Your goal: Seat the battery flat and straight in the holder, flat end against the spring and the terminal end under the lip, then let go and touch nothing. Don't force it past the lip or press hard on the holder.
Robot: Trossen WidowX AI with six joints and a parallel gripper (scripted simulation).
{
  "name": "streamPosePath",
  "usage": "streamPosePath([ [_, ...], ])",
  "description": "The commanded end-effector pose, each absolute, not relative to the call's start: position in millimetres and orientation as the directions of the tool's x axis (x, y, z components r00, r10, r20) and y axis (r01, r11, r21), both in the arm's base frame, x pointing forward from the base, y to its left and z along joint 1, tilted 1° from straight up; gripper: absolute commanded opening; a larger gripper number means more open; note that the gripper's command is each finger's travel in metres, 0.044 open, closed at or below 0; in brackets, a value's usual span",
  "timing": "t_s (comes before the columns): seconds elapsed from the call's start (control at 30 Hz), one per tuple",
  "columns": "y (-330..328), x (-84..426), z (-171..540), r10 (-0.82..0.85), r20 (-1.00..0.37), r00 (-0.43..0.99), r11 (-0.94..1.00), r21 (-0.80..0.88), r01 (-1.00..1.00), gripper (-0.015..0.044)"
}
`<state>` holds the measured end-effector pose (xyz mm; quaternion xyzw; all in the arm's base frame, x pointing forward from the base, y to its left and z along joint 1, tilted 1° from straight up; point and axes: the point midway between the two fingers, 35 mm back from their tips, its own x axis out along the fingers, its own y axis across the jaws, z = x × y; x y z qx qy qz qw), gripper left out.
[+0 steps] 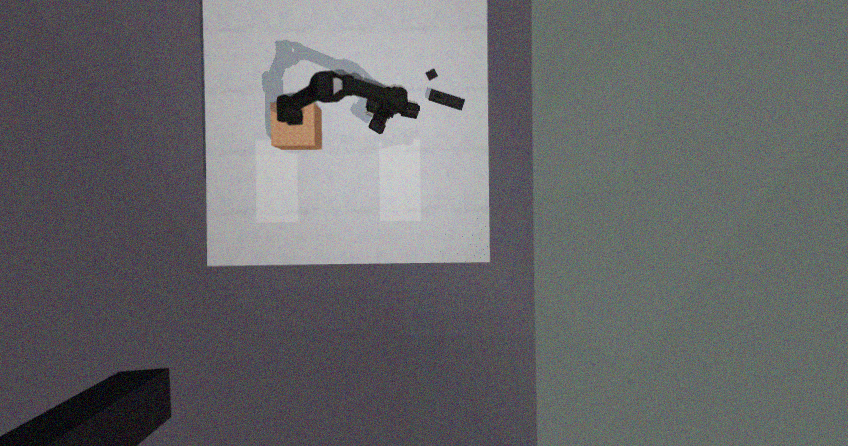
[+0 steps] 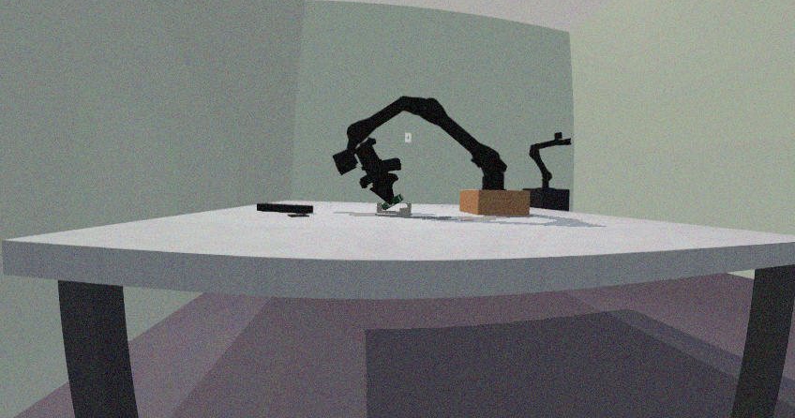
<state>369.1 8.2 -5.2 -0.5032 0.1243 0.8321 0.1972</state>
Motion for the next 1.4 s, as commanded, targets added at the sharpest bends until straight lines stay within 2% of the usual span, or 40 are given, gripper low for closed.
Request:
streamPosePath([
  [0.0, 4.7, 374.3, -6.6, 0.196, -0.893, -0.406, -0.893, 0.009, -0.450, 0.0069],
  [1.37, 8.4, 371.6, -13.2, 0.111, -0.954, -0.277, -0.896, 0.024, -0.443, 0.0069],
])
